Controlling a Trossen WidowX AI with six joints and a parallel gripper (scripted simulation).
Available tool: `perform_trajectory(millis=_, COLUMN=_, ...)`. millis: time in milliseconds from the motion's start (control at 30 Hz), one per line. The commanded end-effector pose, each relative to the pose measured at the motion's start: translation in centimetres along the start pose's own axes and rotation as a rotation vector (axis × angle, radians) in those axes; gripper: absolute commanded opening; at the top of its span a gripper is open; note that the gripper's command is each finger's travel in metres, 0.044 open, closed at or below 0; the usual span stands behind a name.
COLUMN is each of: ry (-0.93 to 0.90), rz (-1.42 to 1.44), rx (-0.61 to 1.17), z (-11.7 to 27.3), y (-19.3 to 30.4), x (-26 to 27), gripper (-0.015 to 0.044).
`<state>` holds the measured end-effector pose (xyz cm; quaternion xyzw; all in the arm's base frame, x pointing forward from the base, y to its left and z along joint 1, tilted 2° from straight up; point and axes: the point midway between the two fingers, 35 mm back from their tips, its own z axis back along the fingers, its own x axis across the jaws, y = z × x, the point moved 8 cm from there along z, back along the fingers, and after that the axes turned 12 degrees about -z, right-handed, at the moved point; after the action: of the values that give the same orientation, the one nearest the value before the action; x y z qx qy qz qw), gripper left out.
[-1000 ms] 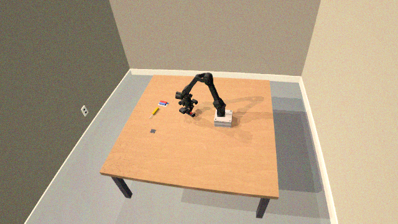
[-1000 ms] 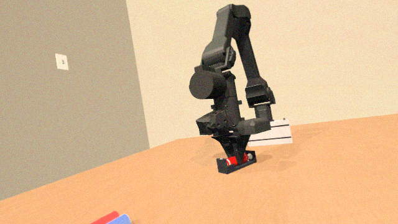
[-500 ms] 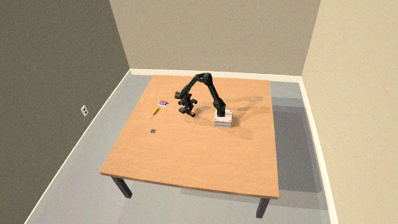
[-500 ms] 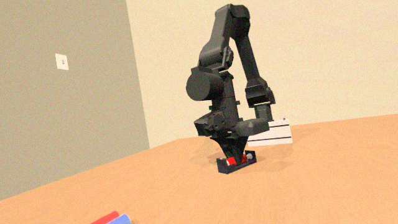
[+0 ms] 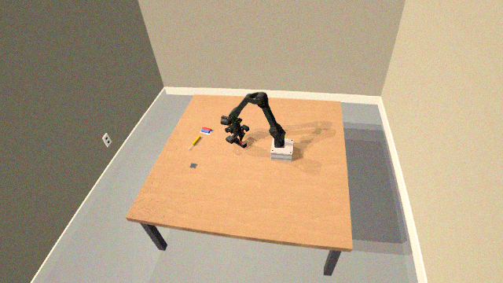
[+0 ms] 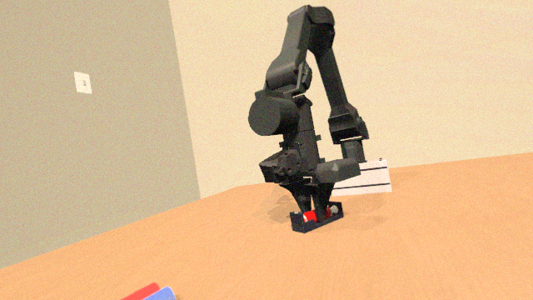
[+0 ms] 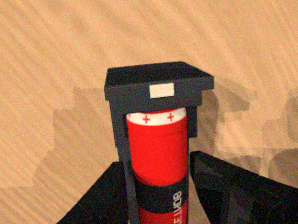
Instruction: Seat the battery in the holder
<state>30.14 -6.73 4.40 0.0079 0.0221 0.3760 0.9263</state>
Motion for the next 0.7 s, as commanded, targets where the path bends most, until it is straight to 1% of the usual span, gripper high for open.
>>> perform_trajectory(millis=0, ry=-0.001, rz=0.002, rx=0.001, z=0.1, y=0.0, x=0.0, gripper=0.0167)
perform_trajectory(millis=233, ry=0.0, rz=0.0, rx=0.0, z=1.5, y=0.0, x=0.0, gripper=0.0167)
perform_trajectory(millis=367, ry=0.0, rz=0.0, rx=0.0, z=1.5, y=0.0, x=0.0, gripper=0.0167)
perform_trajectory(millis=433, ry=0.001, rz=0.0, rx=0.0, z=2.0, y=0.0, x=0.0, gripper=0.022)
perform_trajectory(millis=600, ry=0.0, rz=0.0, rx=0.0, z=7.8, y=0.1, x=-0.1, gripper=0.0351)
perform_trajectory(millis=667, ry=-0.001, rz=0.0, rx=0.0, z=8.6, y=0.2, x=-0.2, gripper=0.0404)
